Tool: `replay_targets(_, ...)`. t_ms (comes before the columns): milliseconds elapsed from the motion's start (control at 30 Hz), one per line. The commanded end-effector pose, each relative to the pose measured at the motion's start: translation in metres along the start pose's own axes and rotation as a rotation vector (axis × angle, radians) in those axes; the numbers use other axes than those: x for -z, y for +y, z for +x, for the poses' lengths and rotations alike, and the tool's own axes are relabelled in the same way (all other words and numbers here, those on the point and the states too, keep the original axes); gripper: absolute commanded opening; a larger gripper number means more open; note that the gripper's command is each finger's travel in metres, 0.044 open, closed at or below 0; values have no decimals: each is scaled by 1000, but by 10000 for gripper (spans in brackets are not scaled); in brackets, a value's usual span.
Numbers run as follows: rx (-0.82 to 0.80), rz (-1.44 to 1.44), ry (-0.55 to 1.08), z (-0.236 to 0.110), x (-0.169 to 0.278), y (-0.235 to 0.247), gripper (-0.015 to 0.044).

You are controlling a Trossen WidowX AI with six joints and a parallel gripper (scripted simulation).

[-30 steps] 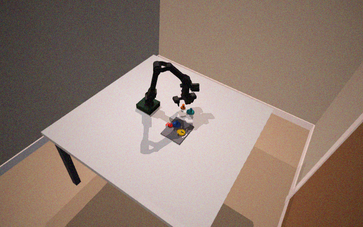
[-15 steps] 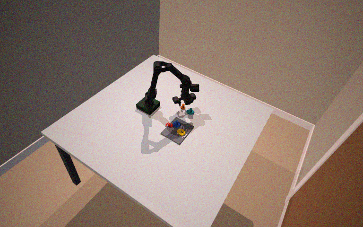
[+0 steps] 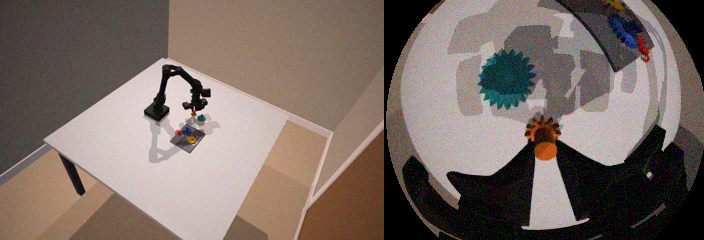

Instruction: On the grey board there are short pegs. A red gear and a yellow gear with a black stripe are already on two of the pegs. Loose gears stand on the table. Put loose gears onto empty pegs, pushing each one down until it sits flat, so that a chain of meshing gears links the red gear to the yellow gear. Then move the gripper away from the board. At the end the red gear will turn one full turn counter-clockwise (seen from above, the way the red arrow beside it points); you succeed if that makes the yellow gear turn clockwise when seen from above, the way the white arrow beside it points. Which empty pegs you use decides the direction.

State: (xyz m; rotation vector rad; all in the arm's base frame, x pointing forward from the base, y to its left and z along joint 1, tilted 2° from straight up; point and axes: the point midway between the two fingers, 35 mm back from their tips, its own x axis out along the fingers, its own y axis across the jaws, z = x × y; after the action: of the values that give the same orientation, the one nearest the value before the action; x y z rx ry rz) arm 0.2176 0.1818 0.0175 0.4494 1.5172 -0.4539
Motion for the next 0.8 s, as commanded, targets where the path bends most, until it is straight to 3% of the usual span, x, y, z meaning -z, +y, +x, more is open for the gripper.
replay_targets(0, 2, 2, 2, 1, 0, -1, 0)
replay_targets(767, -1, 0, 1, -53, -1, 8, 0)
